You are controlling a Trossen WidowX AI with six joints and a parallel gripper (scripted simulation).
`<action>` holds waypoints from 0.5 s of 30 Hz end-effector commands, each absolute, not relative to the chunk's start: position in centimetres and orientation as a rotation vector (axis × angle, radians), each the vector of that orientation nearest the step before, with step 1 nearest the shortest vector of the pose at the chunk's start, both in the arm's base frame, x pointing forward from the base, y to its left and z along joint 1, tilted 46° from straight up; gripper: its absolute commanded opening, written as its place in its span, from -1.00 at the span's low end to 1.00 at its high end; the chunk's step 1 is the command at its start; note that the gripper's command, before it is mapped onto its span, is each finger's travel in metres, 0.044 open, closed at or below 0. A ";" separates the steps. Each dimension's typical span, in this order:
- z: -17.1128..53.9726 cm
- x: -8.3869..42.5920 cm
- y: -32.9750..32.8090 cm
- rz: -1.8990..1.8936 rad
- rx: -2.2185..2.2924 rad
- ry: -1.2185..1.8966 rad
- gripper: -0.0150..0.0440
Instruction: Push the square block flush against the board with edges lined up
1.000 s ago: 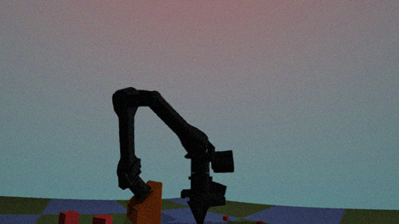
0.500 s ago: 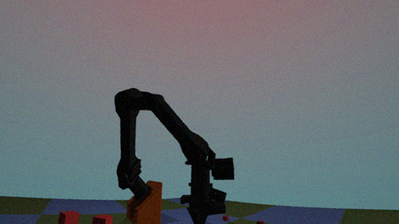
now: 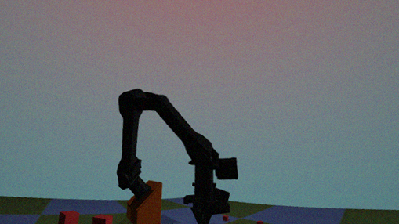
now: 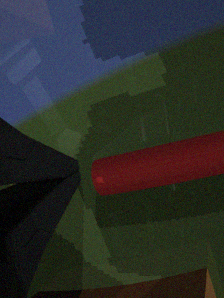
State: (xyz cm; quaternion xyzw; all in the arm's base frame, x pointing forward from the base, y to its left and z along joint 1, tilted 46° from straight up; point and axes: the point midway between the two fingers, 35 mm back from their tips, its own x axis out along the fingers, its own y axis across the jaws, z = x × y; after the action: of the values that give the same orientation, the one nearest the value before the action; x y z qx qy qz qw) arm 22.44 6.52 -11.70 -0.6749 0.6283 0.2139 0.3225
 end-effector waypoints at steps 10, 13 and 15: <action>-12.4 22.7 7.5 0.561 -1.763 1.647 -0.49; -12.6 22.7 7.7 0.562 -1.763 1.647 -0.49; -12.7 22.8 7.8 0.562 -1.763 1.646 -0.49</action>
State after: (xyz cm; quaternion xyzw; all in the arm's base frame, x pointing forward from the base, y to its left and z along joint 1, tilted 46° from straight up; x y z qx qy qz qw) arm 22.69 7.40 -12.47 -0.6747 0.6281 0.2143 0.3230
